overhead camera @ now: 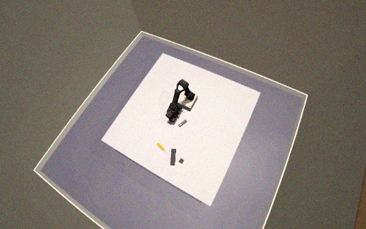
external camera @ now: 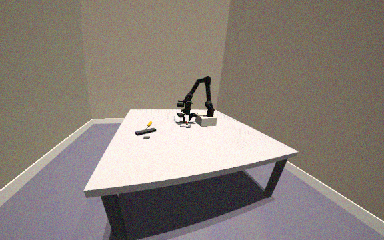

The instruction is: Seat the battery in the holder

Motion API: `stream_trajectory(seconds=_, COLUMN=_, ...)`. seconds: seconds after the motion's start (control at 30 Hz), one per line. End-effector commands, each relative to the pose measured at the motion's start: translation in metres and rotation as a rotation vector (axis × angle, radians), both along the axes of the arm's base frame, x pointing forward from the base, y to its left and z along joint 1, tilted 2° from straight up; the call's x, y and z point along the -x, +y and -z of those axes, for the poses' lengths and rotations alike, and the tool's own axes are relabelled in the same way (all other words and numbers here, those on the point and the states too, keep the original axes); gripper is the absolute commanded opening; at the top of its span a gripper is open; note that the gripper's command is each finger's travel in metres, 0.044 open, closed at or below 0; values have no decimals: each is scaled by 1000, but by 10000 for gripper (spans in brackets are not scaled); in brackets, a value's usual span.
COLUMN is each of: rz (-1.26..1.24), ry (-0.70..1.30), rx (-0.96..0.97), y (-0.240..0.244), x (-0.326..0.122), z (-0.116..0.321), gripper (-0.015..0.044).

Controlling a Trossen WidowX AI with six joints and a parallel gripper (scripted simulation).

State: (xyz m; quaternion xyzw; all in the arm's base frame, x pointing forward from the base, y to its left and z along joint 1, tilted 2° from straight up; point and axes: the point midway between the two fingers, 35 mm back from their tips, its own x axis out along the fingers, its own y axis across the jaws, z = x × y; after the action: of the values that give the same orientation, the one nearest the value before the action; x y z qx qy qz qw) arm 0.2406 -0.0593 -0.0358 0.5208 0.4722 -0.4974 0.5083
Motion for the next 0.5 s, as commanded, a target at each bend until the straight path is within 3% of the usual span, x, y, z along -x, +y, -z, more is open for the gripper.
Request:
stream_trajectory(seconds=0.0, rz=6, ry=8, rx=2, y=0, x=3, z=5, gripper=223)
stream_trajectory(seconds=0.13, rz=6, ry=8, rx=2, y=0, x=3, z=5, gripper=118)
stream_trajectory(seconds=0.47, rz=6, ry=8, rx=2, y=0, x=3, z=5, gripper=61)
